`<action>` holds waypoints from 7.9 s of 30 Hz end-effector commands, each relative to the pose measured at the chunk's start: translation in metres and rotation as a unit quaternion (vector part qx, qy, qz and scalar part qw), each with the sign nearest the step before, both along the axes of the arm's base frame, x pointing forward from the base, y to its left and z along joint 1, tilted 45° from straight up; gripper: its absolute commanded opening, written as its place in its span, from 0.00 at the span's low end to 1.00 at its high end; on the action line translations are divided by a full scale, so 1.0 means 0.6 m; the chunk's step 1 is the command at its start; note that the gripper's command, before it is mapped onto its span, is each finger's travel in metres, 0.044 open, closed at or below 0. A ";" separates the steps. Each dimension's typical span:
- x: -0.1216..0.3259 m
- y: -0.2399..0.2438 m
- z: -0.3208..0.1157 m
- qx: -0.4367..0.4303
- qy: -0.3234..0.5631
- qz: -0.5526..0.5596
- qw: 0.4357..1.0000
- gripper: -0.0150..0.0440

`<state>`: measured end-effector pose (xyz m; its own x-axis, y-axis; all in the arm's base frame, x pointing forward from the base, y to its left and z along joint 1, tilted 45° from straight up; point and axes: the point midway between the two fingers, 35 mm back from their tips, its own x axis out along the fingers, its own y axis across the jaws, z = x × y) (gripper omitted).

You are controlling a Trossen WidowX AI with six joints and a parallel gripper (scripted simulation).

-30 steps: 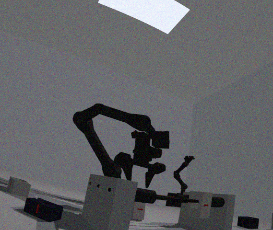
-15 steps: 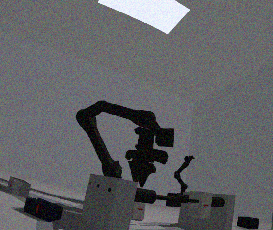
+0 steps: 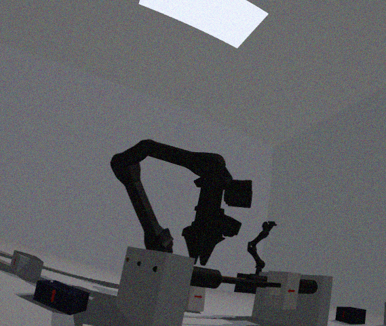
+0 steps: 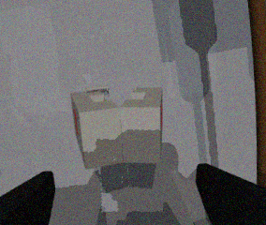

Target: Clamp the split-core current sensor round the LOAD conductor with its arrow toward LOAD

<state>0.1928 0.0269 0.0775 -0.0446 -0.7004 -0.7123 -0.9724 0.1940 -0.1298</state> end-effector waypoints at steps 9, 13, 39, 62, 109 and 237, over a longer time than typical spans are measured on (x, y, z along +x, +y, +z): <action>0.002 -0.019 -0.024 0.006 0.016 0.011 1.000 0.80; 0.001 -0.027 -0.032 0.006 0.015 0.011 1.000 0.80; -0.001 -0.055 -0.060 0.008 0.013 0.008 1.000 0.72; 0.008 -0.003 -0.008 0.009 0.014 0.010 1.000 0.25; 0.010 0.052 0.061 0.000 -0.383 -0.336 0.861 0.25; 0.225 -0.063 0.063 0.083 -0.703 -0.700 0.090 0.25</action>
